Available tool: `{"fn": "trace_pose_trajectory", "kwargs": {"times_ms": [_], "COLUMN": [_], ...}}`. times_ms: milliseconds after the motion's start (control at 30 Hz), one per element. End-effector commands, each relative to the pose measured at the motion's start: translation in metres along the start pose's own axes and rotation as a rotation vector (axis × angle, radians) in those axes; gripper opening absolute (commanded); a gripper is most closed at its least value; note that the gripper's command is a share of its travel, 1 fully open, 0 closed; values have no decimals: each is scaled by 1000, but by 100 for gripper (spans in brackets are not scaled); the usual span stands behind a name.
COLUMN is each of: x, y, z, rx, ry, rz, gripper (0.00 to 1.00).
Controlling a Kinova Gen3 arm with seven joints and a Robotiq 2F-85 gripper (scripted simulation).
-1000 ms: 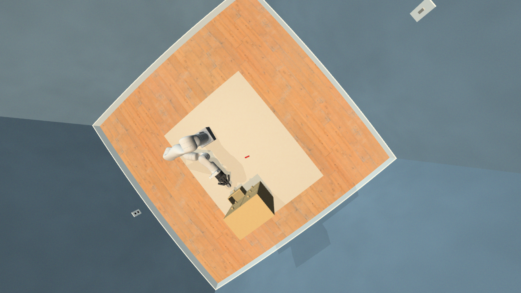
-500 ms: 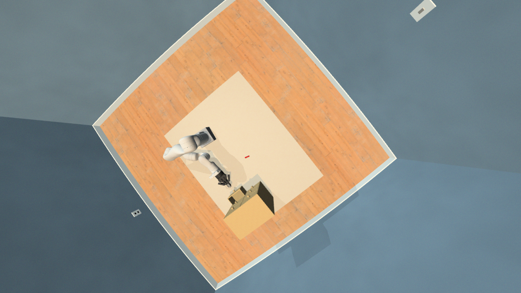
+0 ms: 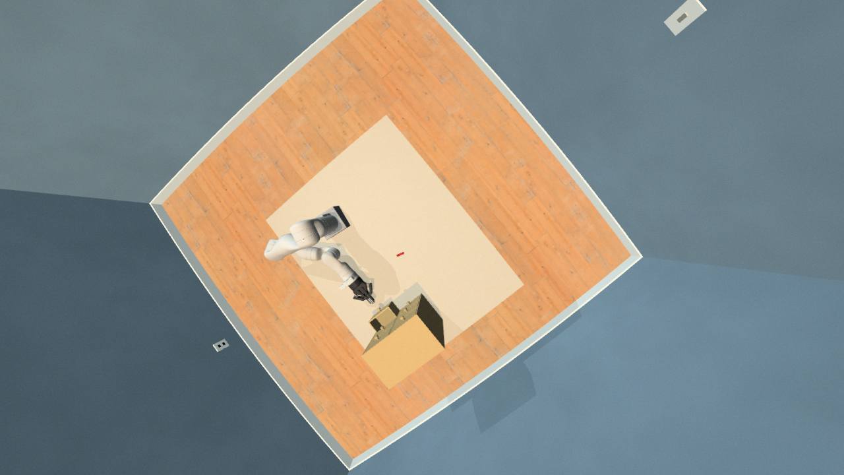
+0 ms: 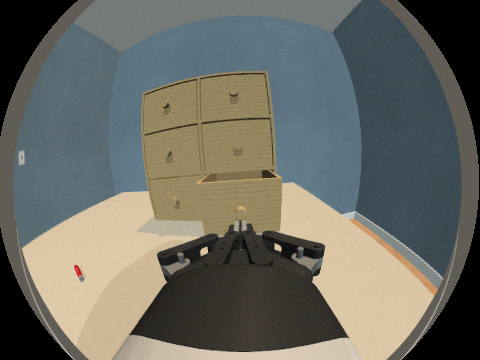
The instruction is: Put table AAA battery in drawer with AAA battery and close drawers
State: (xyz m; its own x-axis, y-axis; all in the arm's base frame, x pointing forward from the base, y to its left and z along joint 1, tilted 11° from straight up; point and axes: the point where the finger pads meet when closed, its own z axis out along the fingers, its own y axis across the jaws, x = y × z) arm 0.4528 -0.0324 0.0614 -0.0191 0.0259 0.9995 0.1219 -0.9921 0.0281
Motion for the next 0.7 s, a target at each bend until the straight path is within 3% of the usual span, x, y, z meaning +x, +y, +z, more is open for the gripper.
{"fn": "trace_pose_trajectory", "kwargs": {"times_ms": [0,667], "x": [0,2], "y": [0,1], "z": [1,9], "rx": [-3,-6], "ry": [2,4], "rz": [2,0], "gripper": [0,0]}}
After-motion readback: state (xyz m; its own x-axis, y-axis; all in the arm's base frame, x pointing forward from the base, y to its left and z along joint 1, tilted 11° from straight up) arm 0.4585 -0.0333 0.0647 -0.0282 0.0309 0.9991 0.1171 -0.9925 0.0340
